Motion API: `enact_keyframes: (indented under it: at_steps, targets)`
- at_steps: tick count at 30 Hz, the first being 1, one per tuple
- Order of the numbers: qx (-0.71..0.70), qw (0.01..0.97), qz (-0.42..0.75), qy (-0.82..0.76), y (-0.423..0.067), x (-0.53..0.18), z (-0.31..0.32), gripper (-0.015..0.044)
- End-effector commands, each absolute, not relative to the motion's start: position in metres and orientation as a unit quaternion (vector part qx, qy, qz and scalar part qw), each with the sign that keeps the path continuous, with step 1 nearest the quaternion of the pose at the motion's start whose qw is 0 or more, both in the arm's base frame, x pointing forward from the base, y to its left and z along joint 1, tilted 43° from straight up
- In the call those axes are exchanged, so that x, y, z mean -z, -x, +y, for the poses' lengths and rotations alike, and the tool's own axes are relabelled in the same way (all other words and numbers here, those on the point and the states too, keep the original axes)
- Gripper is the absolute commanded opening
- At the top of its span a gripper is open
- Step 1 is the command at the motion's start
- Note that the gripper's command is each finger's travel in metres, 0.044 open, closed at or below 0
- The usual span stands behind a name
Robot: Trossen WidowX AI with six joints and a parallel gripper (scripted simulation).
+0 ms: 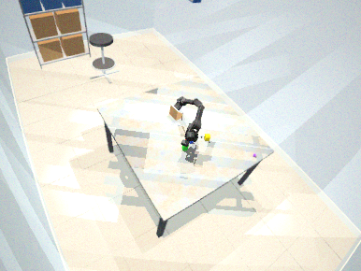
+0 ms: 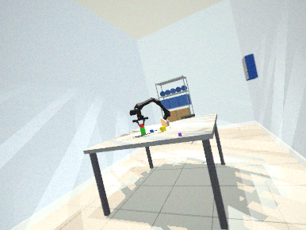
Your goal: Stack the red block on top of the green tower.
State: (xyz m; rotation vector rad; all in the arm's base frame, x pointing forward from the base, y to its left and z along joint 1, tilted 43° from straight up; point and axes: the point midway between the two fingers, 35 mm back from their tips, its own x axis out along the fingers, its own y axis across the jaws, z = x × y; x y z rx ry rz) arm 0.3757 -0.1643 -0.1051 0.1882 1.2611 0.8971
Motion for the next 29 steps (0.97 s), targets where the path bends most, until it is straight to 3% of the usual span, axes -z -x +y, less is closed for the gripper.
enact_keyframes:
  at_steps: [1, 6, 29]
  targets:
    - [-0.404, 0.712, 0.568, -0.084, -0.3759, 0.1055, -0.1644, 0.0315]
    - [-0.404, 0.712, 0.568, -0.084, -0.3759, 0.1055, -0.1644, 0.0440]
    - [-0.404, 0.712, 0.568, -0.084, -0.3759, 0.1055, -0.1644, 0.0440]
